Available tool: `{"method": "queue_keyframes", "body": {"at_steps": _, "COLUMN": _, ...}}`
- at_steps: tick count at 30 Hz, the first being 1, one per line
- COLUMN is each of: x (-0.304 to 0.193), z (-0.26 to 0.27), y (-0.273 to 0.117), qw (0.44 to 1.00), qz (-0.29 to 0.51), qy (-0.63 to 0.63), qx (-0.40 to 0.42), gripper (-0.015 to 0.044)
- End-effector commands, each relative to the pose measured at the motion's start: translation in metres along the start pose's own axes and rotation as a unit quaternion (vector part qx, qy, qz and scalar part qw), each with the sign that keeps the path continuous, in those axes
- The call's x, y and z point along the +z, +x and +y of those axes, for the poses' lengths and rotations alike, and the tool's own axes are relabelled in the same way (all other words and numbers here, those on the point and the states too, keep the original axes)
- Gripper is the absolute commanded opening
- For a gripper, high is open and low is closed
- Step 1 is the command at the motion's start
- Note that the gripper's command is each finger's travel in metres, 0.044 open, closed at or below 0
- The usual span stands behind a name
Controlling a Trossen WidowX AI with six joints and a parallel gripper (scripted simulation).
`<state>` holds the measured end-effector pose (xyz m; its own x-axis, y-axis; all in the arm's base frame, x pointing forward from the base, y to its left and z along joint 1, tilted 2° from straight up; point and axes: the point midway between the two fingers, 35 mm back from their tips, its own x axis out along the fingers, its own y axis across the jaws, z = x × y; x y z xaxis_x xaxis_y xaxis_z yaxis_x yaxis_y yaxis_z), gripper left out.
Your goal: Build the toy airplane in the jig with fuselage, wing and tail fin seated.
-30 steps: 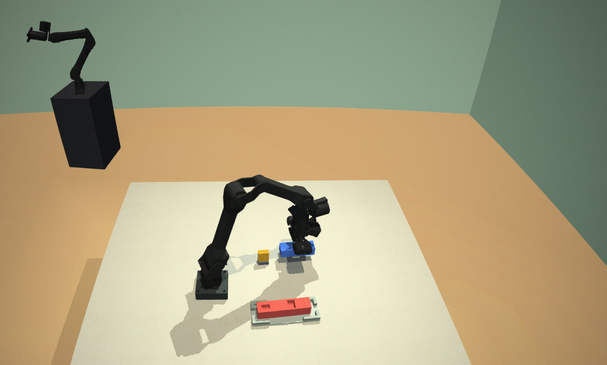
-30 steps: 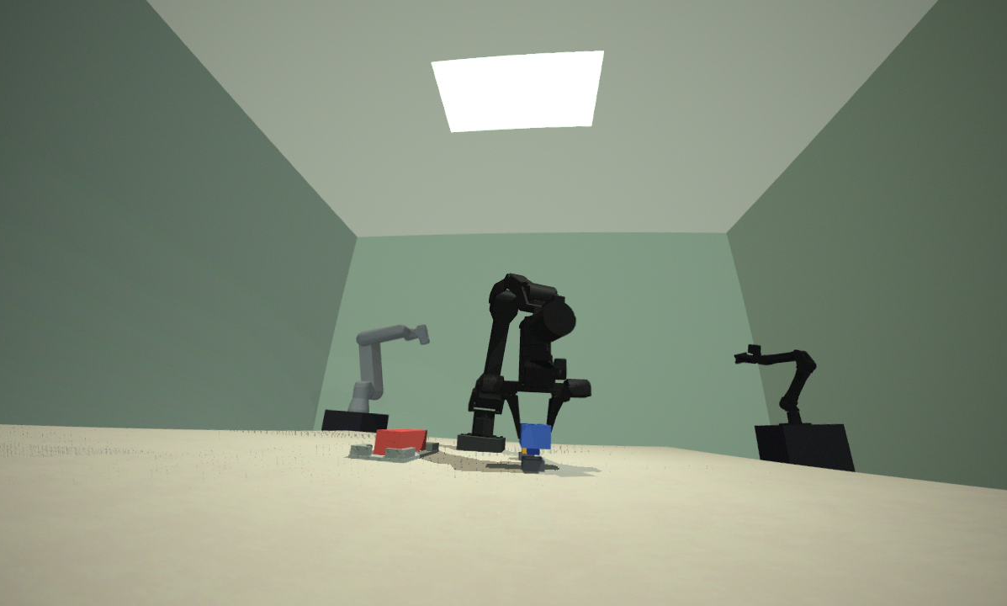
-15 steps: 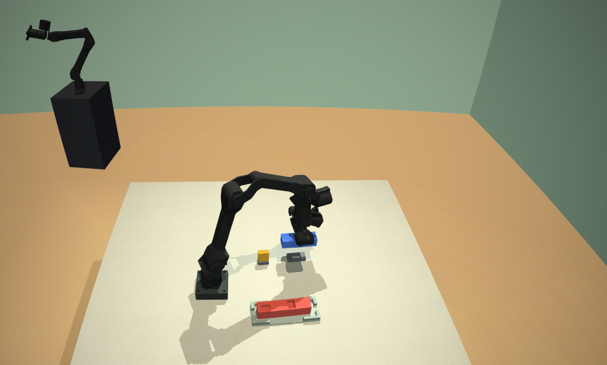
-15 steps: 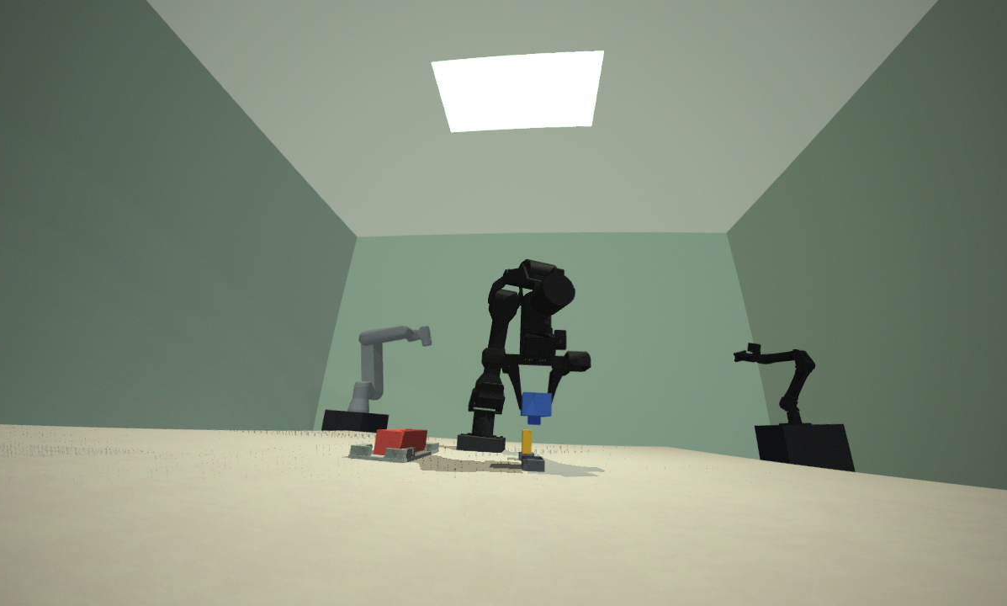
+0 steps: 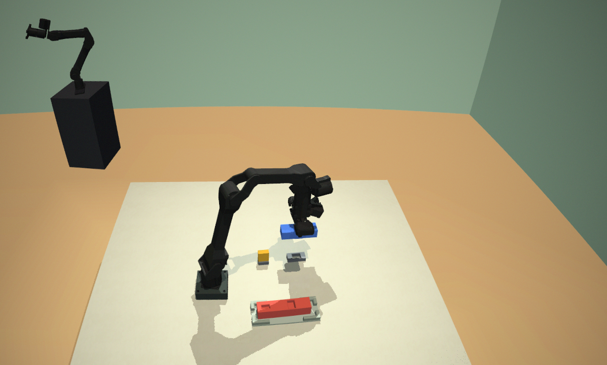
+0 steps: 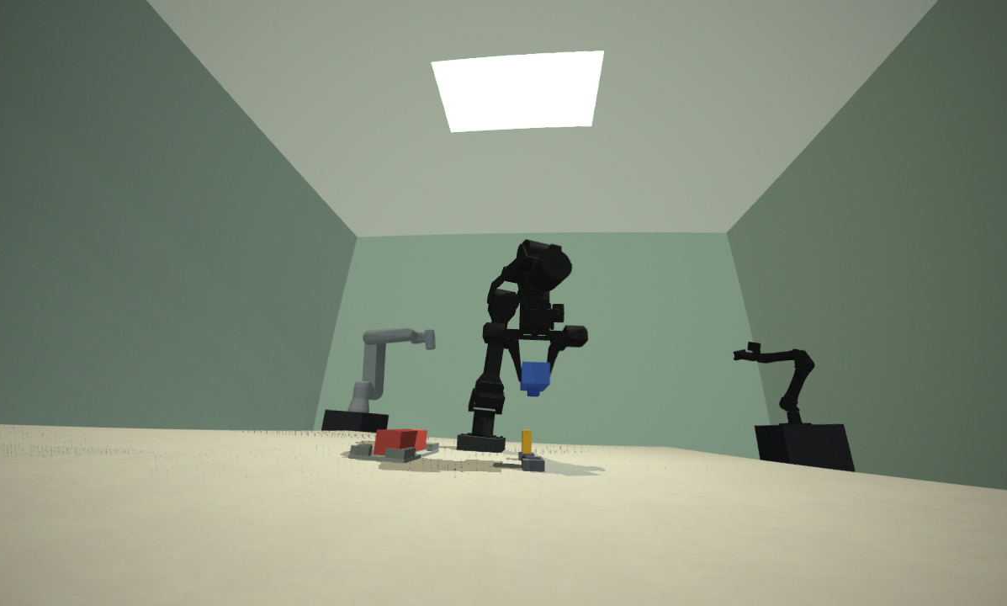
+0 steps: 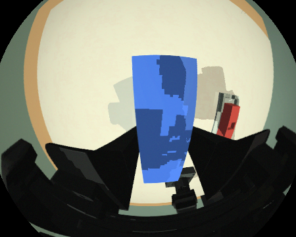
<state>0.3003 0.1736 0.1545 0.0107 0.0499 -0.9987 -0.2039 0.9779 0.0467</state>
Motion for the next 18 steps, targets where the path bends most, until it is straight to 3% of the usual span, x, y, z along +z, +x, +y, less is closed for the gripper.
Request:
{"method": "queue_keyframes", "body": {"at_steps": 1, "x": -0.001, "z": 0.000, "y": -0.010, "qw": 1.000, "qz": -0.004, "qy": -0.002, "qx": 0.002, "gripper": 0.0000}}
{"method": "queue_keyframes", "body": {"at_steps": 18, "x": 0.005, "z": -0.050, "y": -0.002, "qw": 0.990, "qz": -0.004, "qy": 0.142, "qx": 0.000, "gripper": 0.0000}}
